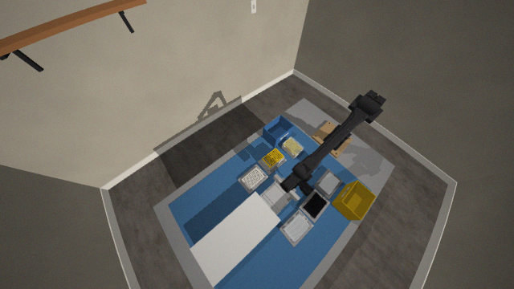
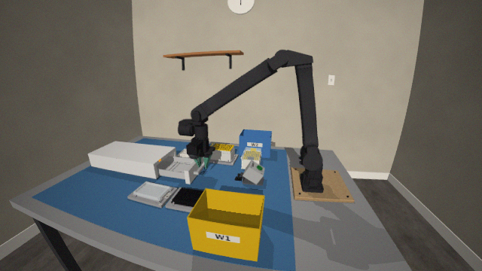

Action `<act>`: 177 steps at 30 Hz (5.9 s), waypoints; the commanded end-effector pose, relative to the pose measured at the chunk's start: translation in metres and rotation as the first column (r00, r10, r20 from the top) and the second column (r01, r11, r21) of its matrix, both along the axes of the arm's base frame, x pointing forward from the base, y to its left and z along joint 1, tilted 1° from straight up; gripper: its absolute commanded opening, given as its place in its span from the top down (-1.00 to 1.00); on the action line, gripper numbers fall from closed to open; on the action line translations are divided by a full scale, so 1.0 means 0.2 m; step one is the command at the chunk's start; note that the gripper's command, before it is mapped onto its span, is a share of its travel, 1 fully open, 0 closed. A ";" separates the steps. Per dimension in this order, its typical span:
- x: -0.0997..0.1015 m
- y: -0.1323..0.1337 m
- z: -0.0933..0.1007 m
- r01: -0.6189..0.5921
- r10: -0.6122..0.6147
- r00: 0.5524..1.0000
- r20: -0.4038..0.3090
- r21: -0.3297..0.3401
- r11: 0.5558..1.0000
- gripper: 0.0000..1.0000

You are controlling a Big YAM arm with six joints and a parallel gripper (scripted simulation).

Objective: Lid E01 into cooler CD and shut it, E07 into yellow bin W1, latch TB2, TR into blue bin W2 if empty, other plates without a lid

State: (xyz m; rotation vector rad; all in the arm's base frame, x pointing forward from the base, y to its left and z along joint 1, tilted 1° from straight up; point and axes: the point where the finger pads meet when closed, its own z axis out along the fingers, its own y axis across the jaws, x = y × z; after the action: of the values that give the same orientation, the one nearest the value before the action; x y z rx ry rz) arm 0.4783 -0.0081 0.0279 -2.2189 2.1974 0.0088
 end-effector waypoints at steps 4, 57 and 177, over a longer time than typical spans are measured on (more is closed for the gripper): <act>-0.05 -0.01 0.06 -0.011 0.011 1.000 0.016 0.003 1.000 0.40; -0.12 0.00 0.01 -0.012 0.012 1.000 -0.016 0.004 1.000 0.40; -0.12 0.00 0.01 -0.012 0.012 1.000 -0.016 0.004 1.000 0.40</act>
State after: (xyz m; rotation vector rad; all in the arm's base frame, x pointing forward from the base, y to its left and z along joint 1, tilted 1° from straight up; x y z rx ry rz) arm 0.4608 -0.0083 0.0279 -2.2195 2.1979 0.0101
